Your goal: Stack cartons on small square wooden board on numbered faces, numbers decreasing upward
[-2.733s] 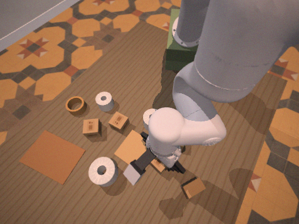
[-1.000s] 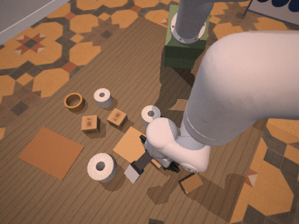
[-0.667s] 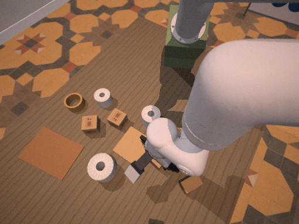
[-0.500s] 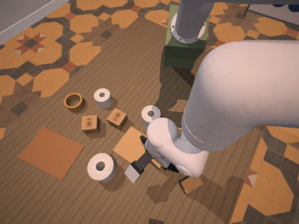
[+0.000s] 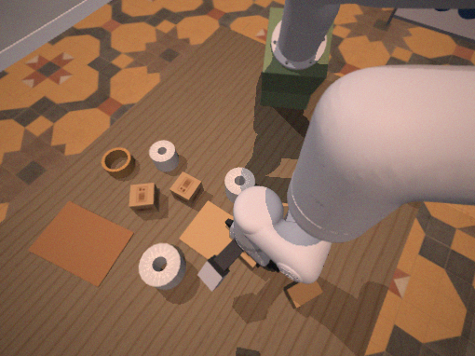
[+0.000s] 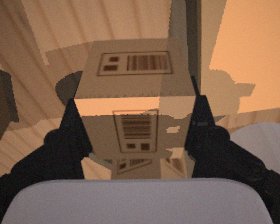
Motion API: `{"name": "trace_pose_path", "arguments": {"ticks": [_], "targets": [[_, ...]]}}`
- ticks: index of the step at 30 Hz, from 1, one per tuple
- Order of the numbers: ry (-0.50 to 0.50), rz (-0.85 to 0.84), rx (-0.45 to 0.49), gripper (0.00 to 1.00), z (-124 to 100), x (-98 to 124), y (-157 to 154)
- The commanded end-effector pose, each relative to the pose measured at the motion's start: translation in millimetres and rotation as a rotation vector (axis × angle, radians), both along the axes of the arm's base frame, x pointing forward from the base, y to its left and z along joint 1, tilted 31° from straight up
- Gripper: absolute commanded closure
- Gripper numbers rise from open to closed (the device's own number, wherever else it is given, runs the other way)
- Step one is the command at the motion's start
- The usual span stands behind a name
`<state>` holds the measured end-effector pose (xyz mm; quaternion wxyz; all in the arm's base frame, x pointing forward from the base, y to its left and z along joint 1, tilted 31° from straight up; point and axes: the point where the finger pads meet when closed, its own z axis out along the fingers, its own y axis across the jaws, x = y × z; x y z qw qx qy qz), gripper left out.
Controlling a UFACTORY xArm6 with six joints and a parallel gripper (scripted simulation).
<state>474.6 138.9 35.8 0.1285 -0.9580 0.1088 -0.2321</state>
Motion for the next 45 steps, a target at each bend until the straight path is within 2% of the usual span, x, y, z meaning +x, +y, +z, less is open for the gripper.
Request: {"name": "trace_pose_path", "arguments": {"ticks": [1,34,45], "targets": [[-0.002,0.0,0.001,1.0,1,1,0],[-0.002,0.0,0.001,1.0,2,0,0],[-0.005,-0.001,0.0,1.0,31,-20,-9]]}}
